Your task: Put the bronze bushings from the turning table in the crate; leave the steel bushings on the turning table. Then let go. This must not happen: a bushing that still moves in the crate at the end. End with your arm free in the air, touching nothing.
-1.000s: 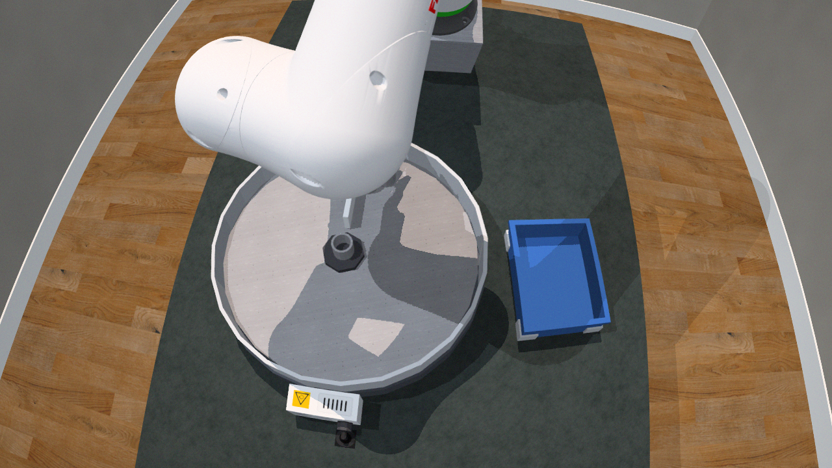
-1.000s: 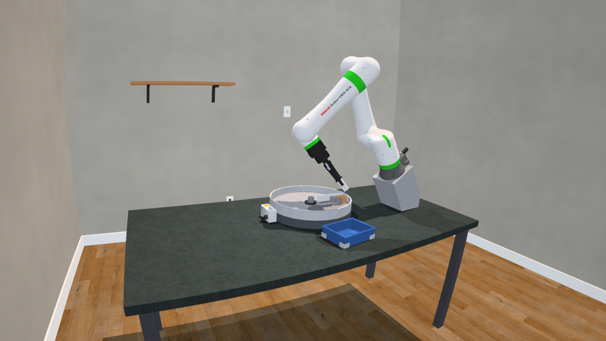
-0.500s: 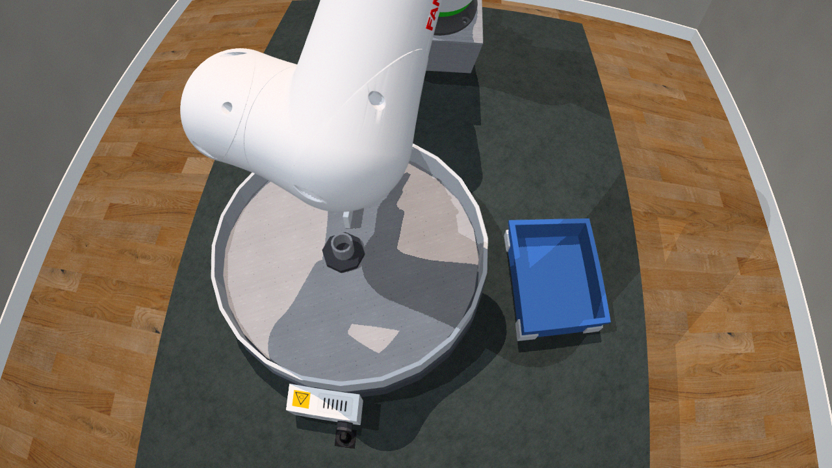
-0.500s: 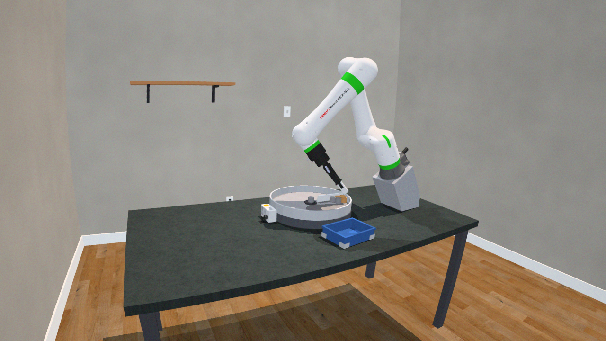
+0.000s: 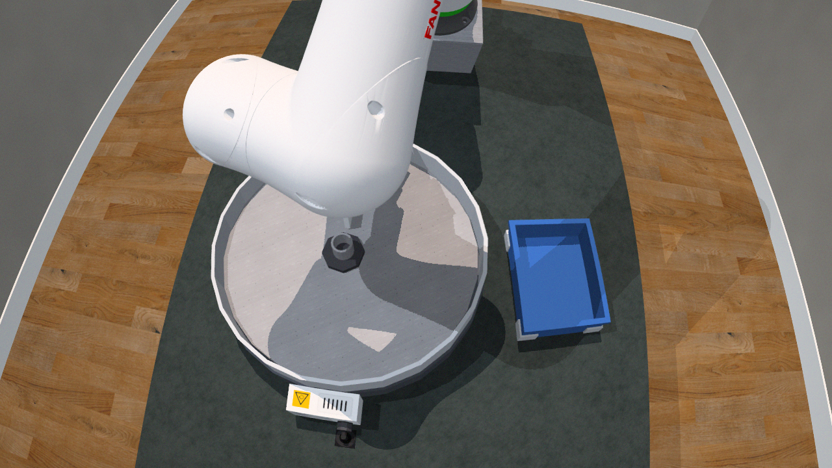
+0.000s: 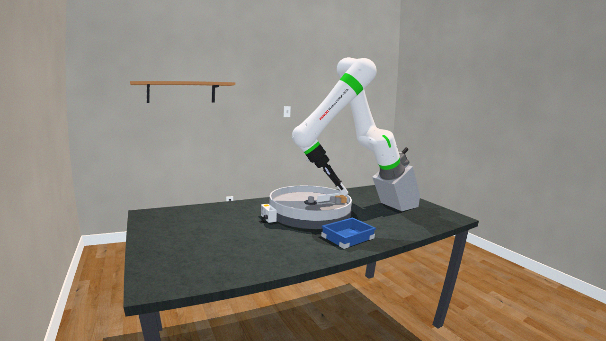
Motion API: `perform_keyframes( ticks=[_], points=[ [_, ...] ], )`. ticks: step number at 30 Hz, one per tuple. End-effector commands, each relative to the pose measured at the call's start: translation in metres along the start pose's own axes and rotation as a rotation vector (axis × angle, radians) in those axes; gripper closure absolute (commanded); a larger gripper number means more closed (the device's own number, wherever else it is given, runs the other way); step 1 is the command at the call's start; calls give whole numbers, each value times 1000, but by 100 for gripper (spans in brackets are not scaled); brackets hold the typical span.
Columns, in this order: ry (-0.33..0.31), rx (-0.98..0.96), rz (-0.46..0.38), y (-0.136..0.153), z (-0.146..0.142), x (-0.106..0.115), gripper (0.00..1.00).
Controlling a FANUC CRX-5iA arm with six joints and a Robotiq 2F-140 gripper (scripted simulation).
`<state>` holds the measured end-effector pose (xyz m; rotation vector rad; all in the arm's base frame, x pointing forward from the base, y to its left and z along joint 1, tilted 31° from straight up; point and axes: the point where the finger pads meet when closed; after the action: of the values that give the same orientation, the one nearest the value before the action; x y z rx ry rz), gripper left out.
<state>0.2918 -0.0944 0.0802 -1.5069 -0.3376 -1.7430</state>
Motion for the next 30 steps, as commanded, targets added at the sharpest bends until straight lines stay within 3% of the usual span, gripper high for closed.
perform_keyframes(
  ticks=[1,30],
  points=[
    [0,0,0,0,0,0,94],
    [0,0,0,6,1,-8,94]
  ],
)
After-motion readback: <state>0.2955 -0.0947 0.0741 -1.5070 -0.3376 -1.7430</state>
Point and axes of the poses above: the point where the finger pads meet when closed, its own x axis back along the fingers, its own z axis across the jaws, y = z × x, and after that the axes turned 10 degrees about -x, right-handed
